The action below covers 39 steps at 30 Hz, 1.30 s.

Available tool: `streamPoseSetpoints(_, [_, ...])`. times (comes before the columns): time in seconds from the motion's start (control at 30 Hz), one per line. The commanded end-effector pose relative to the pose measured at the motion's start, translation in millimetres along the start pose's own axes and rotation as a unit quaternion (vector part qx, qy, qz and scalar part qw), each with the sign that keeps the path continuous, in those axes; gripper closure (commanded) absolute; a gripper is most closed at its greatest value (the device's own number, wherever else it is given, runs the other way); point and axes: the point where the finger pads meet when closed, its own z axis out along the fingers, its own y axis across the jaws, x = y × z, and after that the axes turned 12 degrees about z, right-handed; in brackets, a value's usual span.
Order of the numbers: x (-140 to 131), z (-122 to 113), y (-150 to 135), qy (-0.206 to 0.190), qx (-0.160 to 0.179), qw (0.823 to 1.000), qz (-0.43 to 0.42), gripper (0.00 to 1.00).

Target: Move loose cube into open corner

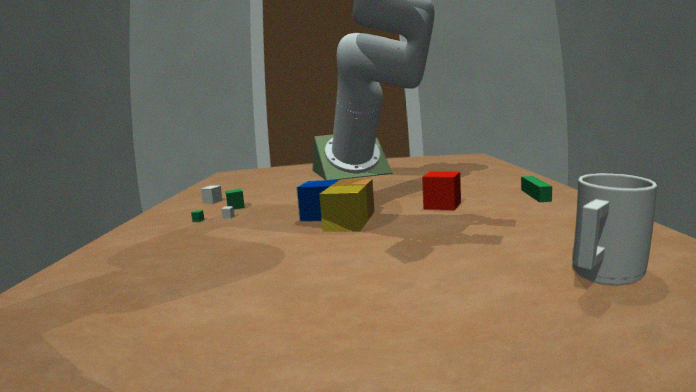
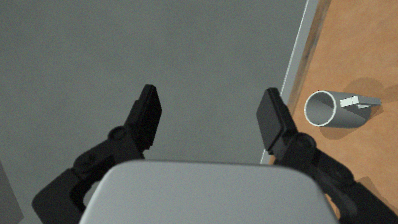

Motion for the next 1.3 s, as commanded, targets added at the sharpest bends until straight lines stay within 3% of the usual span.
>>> streamPoseSetpoints(0.0, [-65, 33, 9, -0.039, -0.055, 0.996, -0.051, 0.0])
streamPoseSetpoints(0.07, [-76, 40, 10, -0.039, -0.055, 0.996, -0.051, 0.0])
streamPoseSetpoints(0.1, [-97, 47, 18, -0.068, -0.084, 0.991, -0.079, 0.0])
streamPoseSetpoints(0.13, [-106, 52, 19, -0.068, -0.084, 0.991, -0.079, 0.0])
streamPoseSetpoints(0.2, [-110, 53, 20, -0.068, -0.084, 0.991, -0.079, 0.0])
streamPoseSetpoints(0.23, [-138, 62, 32, -0.099, -0.115, 0.982, -0.11, 0.0])
streamPoseSetpoints(0.37, [-145, 65, 33, -0.099, -0.115, 0.982, -0.11, 0.0])
streamPoseSetpoints(0.4, [-180, 72, 50, -0.131, -0.149, 0.969, -0.145, 0.0])
streamPoseSetpoints(0.43, [-180, 72, 50, -0.131, -0.149, 0.969, -0.145, 0.0])
streamPoseSetpoints(0.47, [-200, 73, 64, -0.163, -0.185, 0.952, -0.181, 0.0])
streamPoseSetpoints(0.57, [-213, 76, 69, -0.163, -0.185, 0.952, -0.181, 0.0])
streamPoseSetpoints(0.6, [-236, 74, 88, -0.195, -0.221, 0.93, -0.219, 0.0])
streamPoseSetpoints(0.7, [-243, 75, 90, -0.195, -0.221, 0.93, -0.219, 0.0])
streamPoseSetpoints(0.73, [-270, 70, 113, -0.226, -0.258, 0.904, -0.256, 0.0])
streamPoseSetpoints(0.8, [-270, 70, 113, -0.226, -0.258, 0.904, -0.256, 0.0])
streamPoseSetpoints(0.83, [-292, 62, 136, -0.256, -0.295, 0.873, -0.293, 0.0])
streamPoseSetpoints(0.93, [-293, 62, 137, -0.256, -0.295, 0.873, -0.293, 0.0])
streamPoseSetpoints(0.97, [-310, 50, 159, -0.283, -0.33, 0.839, -0.328, 0.0])
streamPoseSetpoints(1.03, [-310, 50, 159, -0.283, -0.33, 0.839, -0.328, 0.0])
streamPoseSetpoints(1.07, [-323, 36, 181, -0.308, -0.364, 0.802, -0.359, 0.0])
streamPoseSetpoints(1.13, [-323, 36, 181, -0.308, -0.364, 0.802, -0.359, 0.0])
streamPoseSetpoints(1.17, [-332, 20, 200, -0.33, -0.395, 0.765, -0.387, 0.0])
streamPoseSetpoints(1.23, [-332, 20, 200, -0.33, -0.395, 0.765, -0.387, 0.0])
streamPoseSetpoints(1.27, [-337, 4, 217, -0.35, -0.423, 0.728, -0.412, 0.0])
